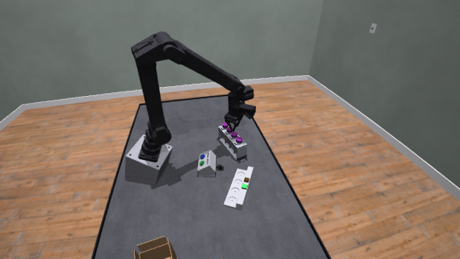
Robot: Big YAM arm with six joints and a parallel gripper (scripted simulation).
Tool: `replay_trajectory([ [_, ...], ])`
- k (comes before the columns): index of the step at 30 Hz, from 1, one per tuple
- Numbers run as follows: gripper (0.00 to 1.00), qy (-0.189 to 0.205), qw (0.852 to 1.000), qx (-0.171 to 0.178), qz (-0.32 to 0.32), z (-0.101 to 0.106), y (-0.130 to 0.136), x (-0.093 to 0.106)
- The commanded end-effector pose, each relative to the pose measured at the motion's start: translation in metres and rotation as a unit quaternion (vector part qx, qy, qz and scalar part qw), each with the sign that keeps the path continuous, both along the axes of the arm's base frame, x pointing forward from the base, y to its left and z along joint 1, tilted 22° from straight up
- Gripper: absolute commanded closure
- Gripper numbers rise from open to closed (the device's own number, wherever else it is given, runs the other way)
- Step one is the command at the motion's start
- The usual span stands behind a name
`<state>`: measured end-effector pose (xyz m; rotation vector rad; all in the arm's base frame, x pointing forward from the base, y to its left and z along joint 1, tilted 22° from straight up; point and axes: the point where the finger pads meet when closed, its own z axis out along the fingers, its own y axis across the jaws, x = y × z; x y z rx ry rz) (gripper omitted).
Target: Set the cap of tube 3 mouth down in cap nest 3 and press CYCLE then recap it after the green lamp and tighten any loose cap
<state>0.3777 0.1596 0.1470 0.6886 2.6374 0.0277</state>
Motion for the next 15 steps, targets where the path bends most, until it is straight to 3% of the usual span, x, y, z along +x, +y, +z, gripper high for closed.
replay_trajectory([
  [1, 0.51, 0.011, 0.993, -0.041, 0.112, 0.004, 0.036, -0.003],
  [6, 0.51, 0.020, 0.970, -0.087, 0.225, -0.001, 0.060, -0.013],
  [9, 0.51, 0.027, 0.947, -0.118, 0.299, -0.005, 0.075, -0.021],
  [11, 0.51, 0.031, 0.922, -0.146, 0.358, -0.008, 0.090, -0.028],
  [12, 0.51, 0.033, 0.917, -0.147, 0.370, -0.008, 0.091, -0.028],
  [13, 0.51, 0.035, 0.900, -0.163, 0.402, -0.010, 0.098, -0.031],
  [15, 0.51, 0.035, 0.900, -0.163, 0.402, -0.010, 0.098, -0.031],
])
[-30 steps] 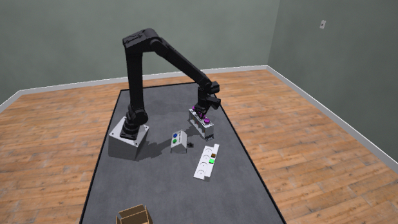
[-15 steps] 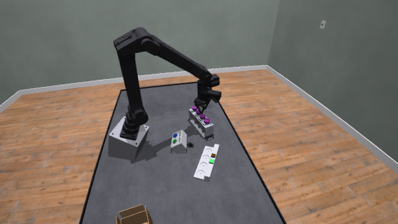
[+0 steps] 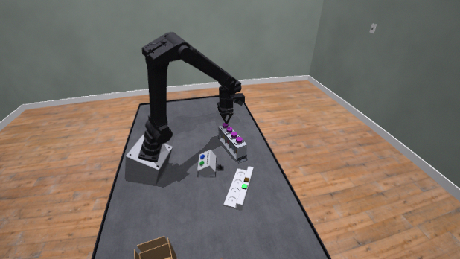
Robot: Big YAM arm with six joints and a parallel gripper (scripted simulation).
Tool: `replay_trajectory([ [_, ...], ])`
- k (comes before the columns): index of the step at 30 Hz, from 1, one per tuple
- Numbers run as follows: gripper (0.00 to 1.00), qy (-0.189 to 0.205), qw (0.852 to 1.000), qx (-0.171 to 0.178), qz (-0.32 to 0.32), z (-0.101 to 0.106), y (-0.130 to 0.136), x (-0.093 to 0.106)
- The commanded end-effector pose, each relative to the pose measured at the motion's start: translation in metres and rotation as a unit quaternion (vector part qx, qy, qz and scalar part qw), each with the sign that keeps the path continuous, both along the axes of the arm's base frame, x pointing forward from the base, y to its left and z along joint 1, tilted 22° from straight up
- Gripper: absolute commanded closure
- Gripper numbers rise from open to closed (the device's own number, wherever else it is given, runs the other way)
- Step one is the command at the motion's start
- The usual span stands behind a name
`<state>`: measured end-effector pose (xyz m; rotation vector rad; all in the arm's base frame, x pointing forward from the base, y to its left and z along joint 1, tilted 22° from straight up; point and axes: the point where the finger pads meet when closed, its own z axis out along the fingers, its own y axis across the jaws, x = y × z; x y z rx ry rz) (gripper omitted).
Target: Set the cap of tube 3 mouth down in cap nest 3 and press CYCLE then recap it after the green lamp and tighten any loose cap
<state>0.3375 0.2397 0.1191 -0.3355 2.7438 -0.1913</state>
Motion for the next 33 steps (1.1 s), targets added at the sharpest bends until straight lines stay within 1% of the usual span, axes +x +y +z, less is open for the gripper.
replay_trajectory([
  [1, 0.51, 0.001, 0.993, -0.033, 0.112, 0.016, 0.026, 0.005],
  [2, 0.51, 0.004, 0.987, -0.049, 0.150, 0.015, 0.030, 0.003],
  [4, 0.51, 0.008, 0.980, -0.063, 0.189, 0.015, 0.030, 0.003],
  [5, 0.51, 0.006, 0.973, -0.073, 0.218, 0.021, 0.029, 0.004],
  [6, 0.51, 0.002, 0.974, -0.072, 0.214, 0.025, 0.022, 0.009],
  [7, 0.51, 0.005, 0.965, -0.088, 0.249, 0.025, 0.020, 0.010],
  [8, 0.51, 0.005, 0.964, -0.088, 0.249, 0.025, 0.020, 0.010],
  [10, 0.51, 0.011, 0.942, -0.117, 0.316, 0.025, 0.021, 0.010],
  [17, 0.51, 0.011, 0.942, -0.117, 0.316, 0.025, 0.020, 0.011],
  [18, 0.51, 0.017, 0.940, -0.120, 0.318, 0.013, 0.020, 0.003],
  [19, 0.51, 0.017, 0.940, -0.120, 0.318, 0.013, 0.020, 0.003],
  [20, 0.51, 0.011, 0.942, -0.117, 0.316, 0.025, 0.020, 0.011],
  [33, 0.51, 0.010, 0.942, -0.117, 0.315, 0.029, 0.018, 0.014],
])
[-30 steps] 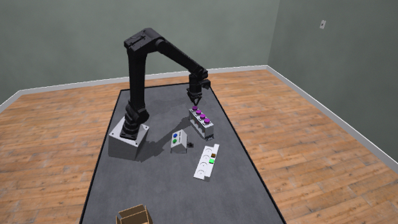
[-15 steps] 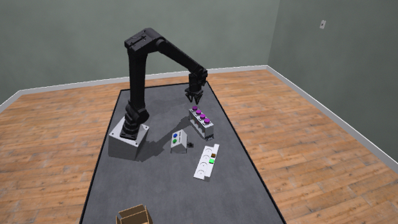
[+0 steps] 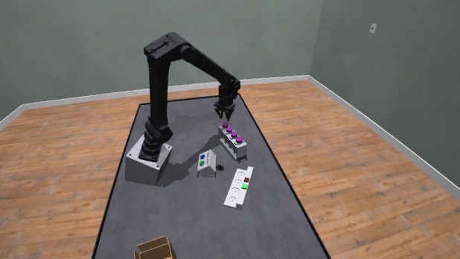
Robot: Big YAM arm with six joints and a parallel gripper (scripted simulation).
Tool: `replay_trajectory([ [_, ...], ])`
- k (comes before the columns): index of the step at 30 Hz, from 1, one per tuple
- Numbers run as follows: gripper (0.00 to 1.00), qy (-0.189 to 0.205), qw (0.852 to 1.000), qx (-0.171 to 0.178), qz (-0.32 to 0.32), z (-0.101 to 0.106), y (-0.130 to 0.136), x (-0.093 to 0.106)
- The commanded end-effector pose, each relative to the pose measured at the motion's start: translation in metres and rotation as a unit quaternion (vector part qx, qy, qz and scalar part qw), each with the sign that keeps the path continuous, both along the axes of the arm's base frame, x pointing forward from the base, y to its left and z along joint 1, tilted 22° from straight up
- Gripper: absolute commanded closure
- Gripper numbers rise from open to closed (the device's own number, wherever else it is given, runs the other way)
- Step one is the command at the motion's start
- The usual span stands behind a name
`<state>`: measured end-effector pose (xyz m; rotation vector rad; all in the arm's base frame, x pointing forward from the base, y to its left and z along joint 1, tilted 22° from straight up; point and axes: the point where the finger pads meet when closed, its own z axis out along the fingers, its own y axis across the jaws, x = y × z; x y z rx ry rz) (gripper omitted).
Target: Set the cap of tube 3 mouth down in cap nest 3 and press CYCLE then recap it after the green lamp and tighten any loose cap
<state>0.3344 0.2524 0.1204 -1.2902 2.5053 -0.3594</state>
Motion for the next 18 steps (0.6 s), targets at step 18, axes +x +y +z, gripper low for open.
replay_trajectory([
  [18, 0.51, 0.002, 1.000, -0.001, -0.004, -0.035, -0.008, 0.020],
])
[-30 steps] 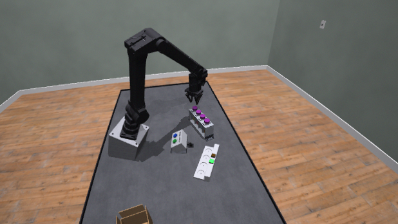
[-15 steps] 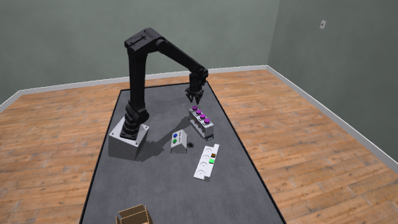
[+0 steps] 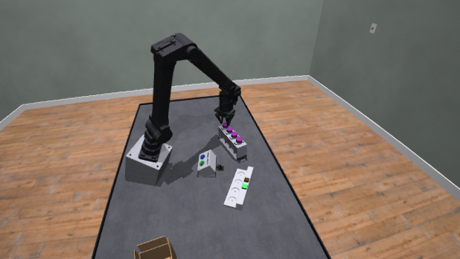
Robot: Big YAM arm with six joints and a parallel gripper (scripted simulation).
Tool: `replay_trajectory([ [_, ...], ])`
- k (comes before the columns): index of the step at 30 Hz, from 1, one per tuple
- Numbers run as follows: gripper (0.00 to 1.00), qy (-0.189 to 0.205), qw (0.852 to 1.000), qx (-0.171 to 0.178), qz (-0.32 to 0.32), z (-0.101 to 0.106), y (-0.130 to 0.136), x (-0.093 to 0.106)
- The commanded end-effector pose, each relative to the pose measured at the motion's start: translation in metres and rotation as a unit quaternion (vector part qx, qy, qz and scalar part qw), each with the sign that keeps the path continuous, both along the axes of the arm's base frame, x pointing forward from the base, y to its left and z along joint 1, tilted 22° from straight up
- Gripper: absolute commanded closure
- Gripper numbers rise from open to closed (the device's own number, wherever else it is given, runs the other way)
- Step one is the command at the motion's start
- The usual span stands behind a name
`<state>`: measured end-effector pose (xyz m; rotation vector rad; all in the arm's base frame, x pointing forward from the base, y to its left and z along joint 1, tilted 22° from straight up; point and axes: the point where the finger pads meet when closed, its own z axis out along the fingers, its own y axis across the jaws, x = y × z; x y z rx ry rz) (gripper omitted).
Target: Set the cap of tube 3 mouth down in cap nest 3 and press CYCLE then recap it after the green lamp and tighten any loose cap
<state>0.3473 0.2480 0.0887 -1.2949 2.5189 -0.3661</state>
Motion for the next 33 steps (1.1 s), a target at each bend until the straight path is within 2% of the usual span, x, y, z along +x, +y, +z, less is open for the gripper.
replay_trajectory([
  [1, 0.51, -0.018, 1.000, 0.016, -0.002, 0.012, -0.002, 0.009],
  [4, 0.51, -0.021, 1.000, 0.019, -0.002, 0.015, 0.000, 0.012],
  [6, 0.51, -0.005, 1.000, 0.005, -0.002, -0.003, -0.002, 0.009],
  [8, 0.51, -0.004, 1.000, 0.004, -0.002, -0.005, -0.004, 0.008],
  [25, 0.51, -0.004, 1.000, 0.004, -0.002, -0.012, -0.005, 0.010],
  [28, 0.51, -0.010, 1.000, 0.009, -0.003, -0.007, -0.005, 0.011],
  [33, 0.51, -0.008, 1.000, 0.007, -0.003, -0.009, -0.005, 0.011],
])
